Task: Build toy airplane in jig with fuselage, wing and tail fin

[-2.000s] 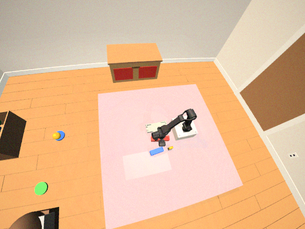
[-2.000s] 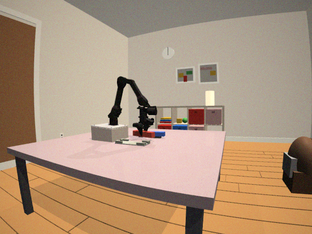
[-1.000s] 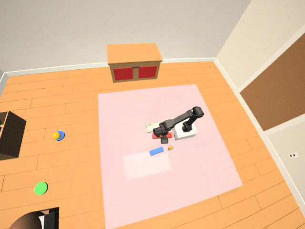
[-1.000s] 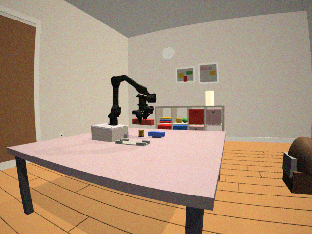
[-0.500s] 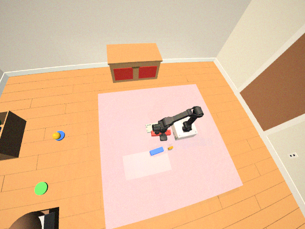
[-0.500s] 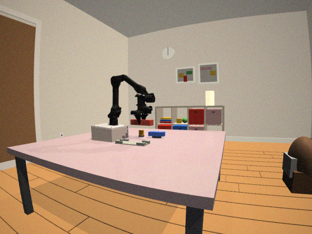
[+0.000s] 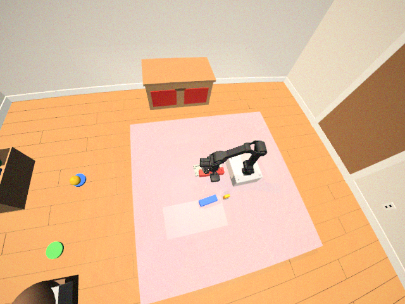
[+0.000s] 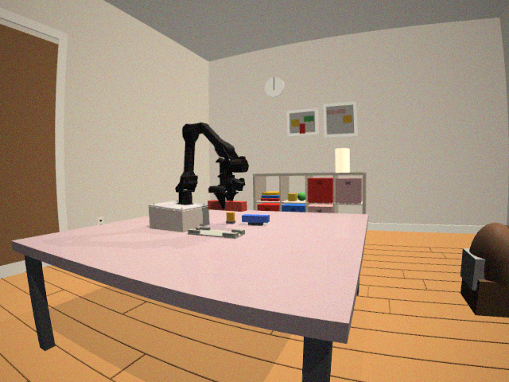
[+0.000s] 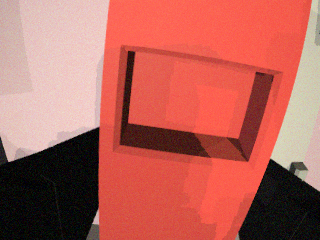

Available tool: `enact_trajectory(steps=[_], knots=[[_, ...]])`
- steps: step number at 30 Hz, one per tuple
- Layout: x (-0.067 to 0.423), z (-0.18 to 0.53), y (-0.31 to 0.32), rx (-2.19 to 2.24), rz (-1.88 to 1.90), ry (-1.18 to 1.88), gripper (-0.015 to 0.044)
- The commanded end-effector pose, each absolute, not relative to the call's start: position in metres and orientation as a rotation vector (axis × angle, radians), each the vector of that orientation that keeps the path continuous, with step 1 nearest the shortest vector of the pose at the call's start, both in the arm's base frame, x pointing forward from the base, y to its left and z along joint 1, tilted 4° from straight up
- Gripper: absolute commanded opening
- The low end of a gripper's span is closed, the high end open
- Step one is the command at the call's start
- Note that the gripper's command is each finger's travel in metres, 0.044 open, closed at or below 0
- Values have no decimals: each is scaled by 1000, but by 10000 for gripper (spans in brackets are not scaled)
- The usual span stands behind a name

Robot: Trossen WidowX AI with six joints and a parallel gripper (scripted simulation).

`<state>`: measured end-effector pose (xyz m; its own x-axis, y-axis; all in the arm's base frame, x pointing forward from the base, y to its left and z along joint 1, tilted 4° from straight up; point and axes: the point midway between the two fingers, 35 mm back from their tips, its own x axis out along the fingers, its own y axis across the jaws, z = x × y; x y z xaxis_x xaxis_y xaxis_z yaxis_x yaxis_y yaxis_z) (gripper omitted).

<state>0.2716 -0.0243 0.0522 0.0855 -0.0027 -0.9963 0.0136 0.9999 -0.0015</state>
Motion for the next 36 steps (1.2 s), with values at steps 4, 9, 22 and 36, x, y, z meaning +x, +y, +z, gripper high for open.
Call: enact_trajectory(steps=[4,9,22,36], knots=[[272,42,-43,-7,8,1485,0],[271,35,-58,-22,20,1484,0],[264,17,-95,-59,50,1481,0],[264,17,-96,-59,51,1481,195]])
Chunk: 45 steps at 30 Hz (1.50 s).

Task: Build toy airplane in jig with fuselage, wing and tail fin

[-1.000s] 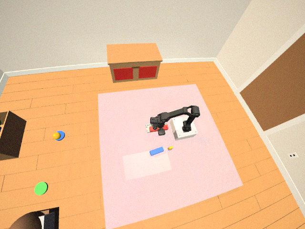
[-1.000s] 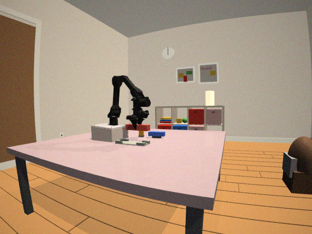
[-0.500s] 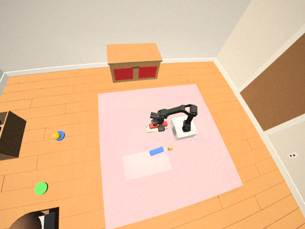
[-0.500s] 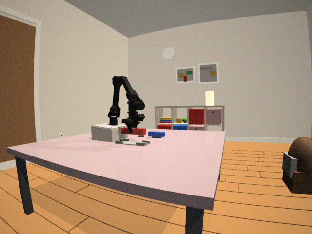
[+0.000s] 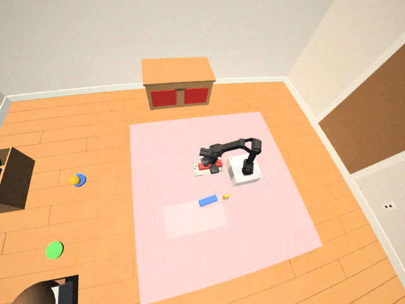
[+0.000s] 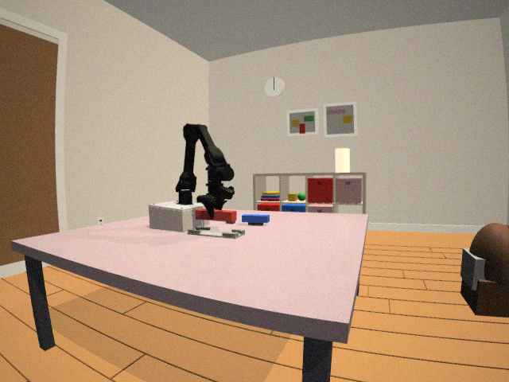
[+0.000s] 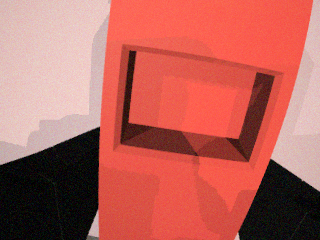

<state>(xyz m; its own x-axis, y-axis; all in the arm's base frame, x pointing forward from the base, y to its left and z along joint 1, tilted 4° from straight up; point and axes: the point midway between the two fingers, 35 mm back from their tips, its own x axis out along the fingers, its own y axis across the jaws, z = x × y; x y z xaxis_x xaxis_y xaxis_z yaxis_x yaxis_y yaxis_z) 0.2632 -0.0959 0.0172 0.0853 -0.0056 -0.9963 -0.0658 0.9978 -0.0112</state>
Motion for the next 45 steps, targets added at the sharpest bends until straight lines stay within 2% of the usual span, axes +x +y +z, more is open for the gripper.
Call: enact_trajectory(steps=[1,33,40,45], knots=[[264,17,-96,-59,51,1481,195],[268,-23,-95,-59,51,1482,195],[267,-21,-96,-62,49,1484,148],[267,-21,-96,-62,49,1484,17]])
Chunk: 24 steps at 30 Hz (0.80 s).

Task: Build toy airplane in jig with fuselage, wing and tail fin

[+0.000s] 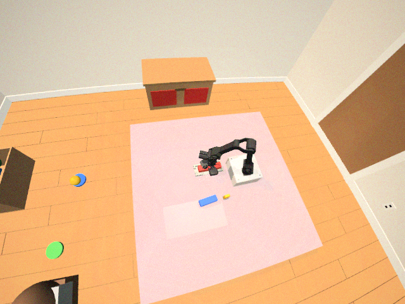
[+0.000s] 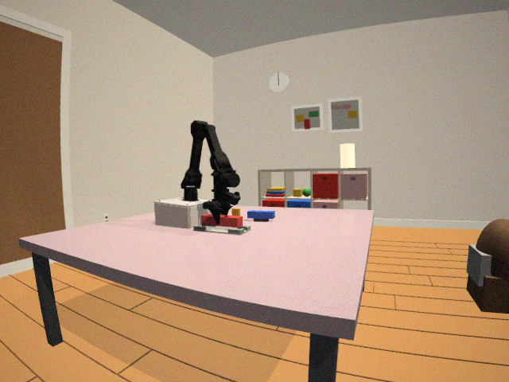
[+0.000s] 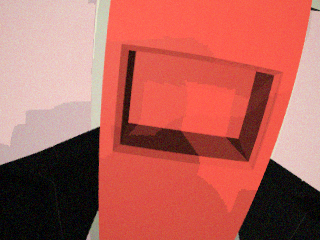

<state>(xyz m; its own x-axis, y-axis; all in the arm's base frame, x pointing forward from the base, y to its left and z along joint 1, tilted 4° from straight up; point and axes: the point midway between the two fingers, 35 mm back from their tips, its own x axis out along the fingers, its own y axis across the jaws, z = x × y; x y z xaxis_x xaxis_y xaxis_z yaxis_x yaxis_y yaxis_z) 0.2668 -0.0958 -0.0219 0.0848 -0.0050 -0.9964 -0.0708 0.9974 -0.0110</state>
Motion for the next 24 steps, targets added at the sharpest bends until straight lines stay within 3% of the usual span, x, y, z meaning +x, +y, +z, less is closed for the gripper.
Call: enact_trajectory(steps=[1,16,24], knots=[[267,-21,-96,-62,49,1484,43],[267,-21,-96,-62,49,1484,437],[269,4,-97,-61,49,1483,440]])
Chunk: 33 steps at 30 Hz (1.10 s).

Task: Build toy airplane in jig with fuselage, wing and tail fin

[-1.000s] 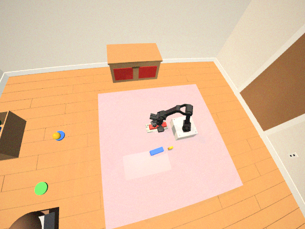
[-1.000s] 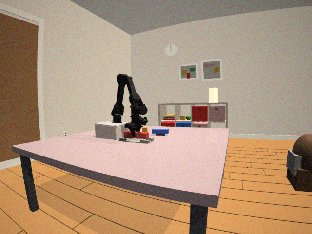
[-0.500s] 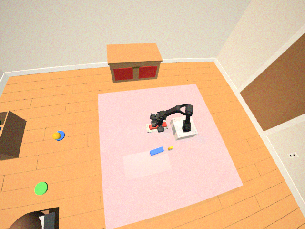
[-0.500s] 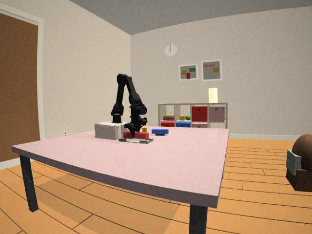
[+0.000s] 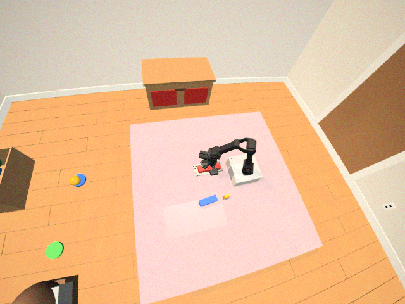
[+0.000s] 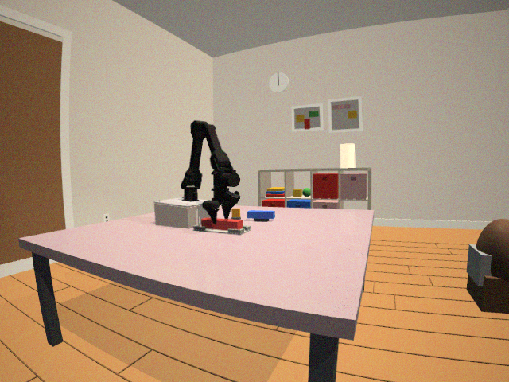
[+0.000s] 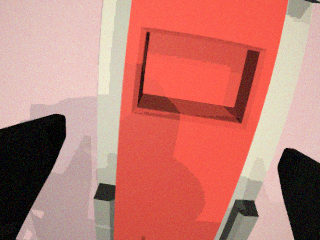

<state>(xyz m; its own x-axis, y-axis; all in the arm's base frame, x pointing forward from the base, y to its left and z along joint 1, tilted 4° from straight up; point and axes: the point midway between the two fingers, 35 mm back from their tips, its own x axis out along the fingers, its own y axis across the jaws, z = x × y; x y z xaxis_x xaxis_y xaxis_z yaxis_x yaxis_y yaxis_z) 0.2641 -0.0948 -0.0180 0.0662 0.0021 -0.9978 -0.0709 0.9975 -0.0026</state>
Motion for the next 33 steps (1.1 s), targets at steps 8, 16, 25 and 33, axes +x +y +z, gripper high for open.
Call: enact_trajectory(steps=[8,16,25,33], knots=[[259,85,-96,-59,51,1481,440],[265,87,-99,-163,145,1476,440],[302,84,-33,-161,142,1471,440],[324,76,89,-162,159,1469,440]])
